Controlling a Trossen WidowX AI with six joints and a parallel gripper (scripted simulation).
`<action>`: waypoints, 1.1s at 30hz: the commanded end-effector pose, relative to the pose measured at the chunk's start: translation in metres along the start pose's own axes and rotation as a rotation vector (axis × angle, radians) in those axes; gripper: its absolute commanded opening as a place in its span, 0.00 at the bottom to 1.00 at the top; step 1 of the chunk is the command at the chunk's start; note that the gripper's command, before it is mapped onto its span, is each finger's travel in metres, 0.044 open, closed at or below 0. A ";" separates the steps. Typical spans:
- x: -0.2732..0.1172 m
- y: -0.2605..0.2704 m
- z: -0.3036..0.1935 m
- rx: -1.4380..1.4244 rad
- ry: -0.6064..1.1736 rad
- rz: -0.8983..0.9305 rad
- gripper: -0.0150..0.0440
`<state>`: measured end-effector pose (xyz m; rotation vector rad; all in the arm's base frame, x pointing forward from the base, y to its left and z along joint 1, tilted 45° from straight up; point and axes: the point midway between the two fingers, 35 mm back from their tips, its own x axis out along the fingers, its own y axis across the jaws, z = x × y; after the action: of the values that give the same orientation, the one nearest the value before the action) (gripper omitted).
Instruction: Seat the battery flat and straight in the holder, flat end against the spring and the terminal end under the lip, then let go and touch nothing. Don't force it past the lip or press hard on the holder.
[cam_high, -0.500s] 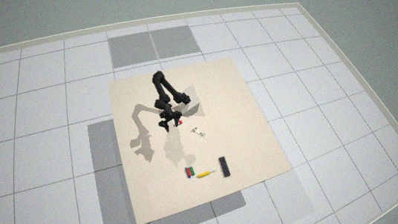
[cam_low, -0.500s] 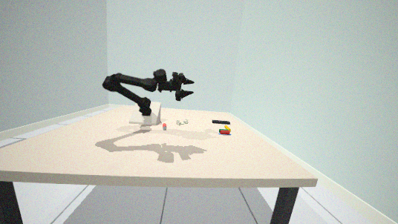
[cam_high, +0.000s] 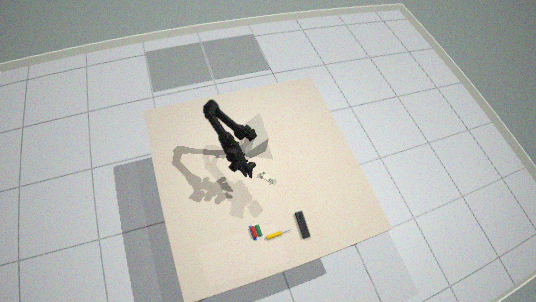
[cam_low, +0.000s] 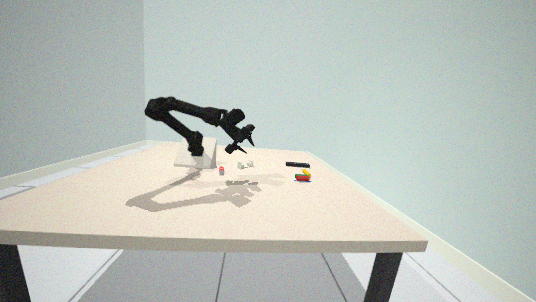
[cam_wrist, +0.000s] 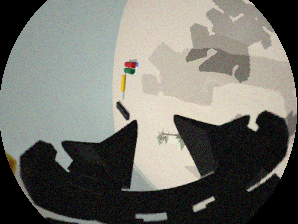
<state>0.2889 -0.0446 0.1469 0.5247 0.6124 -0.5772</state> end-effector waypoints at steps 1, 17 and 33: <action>-0.003 -0.070 -0.047 0.184 0.097 -0.452 0.68; -0.034 -0.124 -0.060 0.226 -0.002 -0.823 0.68; -0.017 -0.139 -0.062 0.228 0.002 -0.821 0.68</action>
<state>0.1673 -0.0976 0.0806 0.4850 0.7573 -1.4341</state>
